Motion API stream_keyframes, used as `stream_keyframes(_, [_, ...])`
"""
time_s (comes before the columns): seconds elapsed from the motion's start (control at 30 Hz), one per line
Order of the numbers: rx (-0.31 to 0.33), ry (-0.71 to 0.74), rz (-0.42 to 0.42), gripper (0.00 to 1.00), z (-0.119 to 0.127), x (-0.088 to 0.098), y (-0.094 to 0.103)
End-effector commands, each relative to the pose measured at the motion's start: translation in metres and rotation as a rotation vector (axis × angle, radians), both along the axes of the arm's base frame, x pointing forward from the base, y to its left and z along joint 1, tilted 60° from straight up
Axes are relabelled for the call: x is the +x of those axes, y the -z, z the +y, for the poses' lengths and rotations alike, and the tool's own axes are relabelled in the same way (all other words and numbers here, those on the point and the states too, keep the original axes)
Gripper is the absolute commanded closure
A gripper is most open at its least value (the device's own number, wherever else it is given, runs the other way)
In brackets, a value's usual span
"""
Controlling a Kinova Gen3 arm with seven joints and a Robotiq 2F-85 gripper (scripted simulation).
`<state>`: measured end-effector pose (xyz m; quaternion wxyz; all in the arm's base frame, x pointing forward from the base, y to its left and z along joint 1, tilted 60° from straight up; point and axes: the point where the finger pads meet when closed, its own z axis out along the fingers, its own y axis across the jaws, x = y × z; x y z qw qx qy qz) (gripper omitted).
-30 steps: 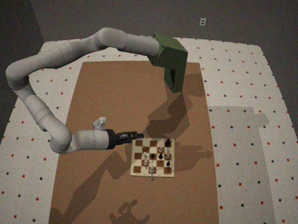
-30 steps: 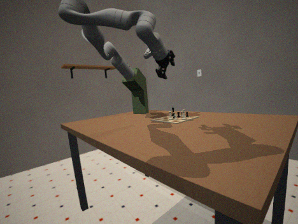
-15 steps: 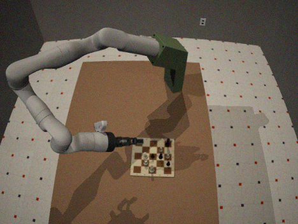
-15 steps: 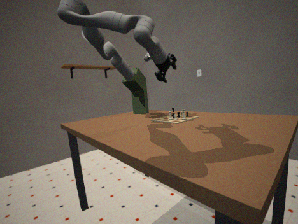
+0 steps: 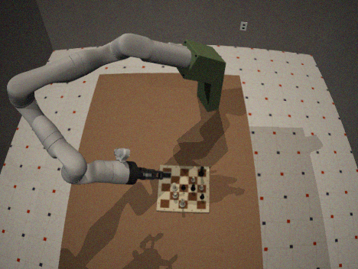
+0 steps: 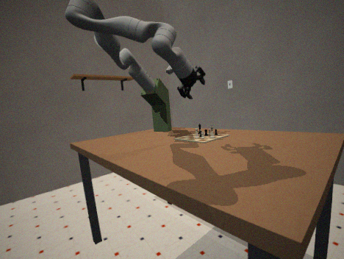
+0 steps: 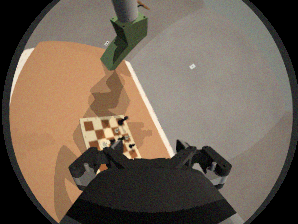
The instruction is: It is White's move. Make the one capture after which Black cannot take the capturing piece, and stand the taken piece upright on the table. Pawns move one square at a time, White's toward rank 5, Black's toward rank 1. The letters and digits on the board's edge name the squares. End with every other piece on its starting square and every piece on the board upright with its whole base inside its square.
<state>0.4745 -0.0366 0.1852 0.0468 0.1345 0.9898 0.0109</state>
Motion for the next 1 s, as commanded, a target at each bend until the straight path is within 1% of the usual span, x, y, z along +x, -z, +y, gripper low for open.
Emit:
stream_keyframes(0.0, [0.003,0.025,-0.008,0.00,-0.003,0.000,0.000])
stream_keyframes(0.1, [0.003,0.025,-0.008,0.00,-0.003,0.000,0.000])
stream_keyframes(0.13, [0.007,0.087,-0.028,0.00,-0.013,0.005,0.003])
stream_keyframes(0.4, [0.007,0.087,-0.028,0.00,-0.013,0.005,0.003])
stream_keyframes(0.43, [0.010,0.149,-0.048,0.00,-0.023,0.009,0.005])
stream_keyframes(0.63, [0.010,0.149,-0.048,0.00,-0.023,0.009,0.005])
stream_keyframes(0.67, [0.013,0.209,-0.067,0.00,-0.033,0.013,0.008])
stream_keyframes(0.97, [0.013,0.209,-0.067,0.00,-0.033,0.013,0.008])
